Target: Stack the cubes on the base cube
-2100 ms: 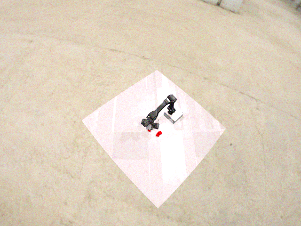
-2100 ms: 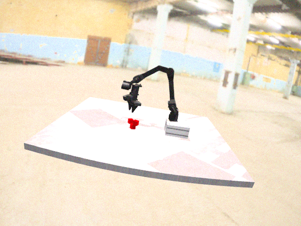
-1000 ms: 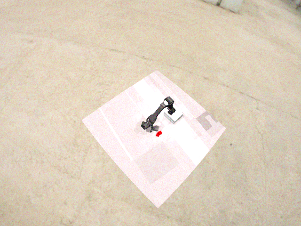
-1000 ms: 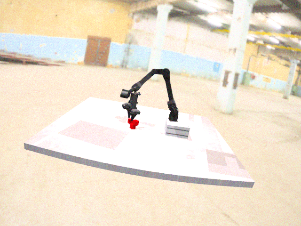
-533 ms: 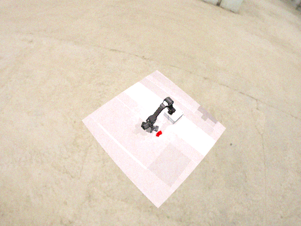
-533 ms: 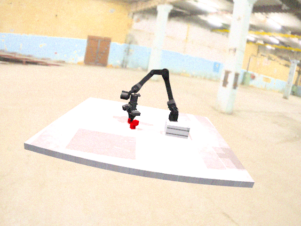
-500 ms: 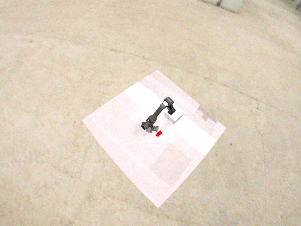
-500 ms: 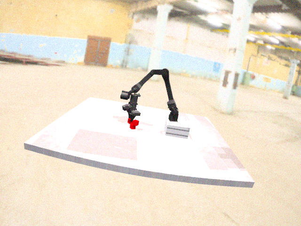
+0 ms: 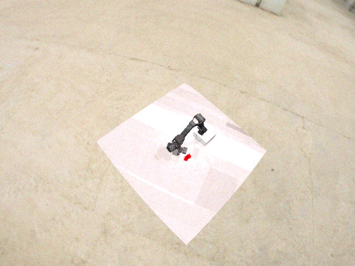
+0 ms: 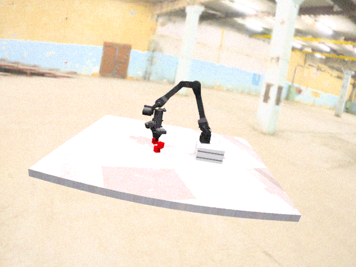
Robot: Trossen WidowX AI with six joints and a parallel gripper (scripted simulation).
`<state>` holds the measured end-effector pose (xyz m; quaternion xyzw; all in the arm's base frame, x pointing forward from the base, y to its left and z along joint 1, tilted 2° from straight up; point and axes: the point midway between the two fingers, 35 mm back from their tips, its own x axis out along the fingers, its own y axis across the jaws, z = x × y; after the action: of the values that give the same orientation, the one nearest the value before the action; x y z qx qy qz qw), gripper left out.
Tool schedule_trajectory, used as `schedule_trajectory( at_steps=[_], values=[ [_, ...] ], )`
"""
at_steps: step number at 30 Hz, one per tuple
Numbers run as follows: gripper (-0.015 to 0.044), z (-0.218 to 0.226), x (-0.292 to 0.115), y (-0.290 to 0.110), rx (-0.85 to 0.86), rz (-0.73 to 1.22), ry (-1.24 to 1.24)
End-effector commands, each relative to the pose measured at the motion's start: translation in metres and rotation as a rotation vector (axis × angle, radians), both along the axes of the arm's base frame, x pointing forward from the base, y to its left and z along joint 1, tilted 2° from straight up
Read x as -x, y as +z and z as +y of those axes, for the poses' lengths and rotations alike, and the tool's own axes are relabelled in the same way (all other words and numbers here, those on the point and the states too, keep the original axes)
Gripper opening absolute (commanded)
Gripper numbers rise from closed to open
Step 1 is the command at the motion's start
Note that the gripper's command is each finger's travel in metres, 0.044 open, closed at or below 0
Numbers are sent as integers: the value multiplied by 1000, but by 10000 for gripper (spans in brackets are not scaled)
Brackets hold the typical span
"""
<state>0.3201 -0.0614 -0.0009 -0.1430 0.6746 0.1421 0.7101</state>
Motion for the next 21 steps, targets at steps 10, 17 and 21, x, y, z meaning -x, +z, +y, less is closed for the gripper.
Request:
schedule_trajectory(
  at_steps=[10,17,21],
  values=[
    [105,-1,-3,40,2,-15,5],
    [105,-1,-1,60,1,-15,7],
    [105,-1,1,72,1,-15,7]
  ],
)
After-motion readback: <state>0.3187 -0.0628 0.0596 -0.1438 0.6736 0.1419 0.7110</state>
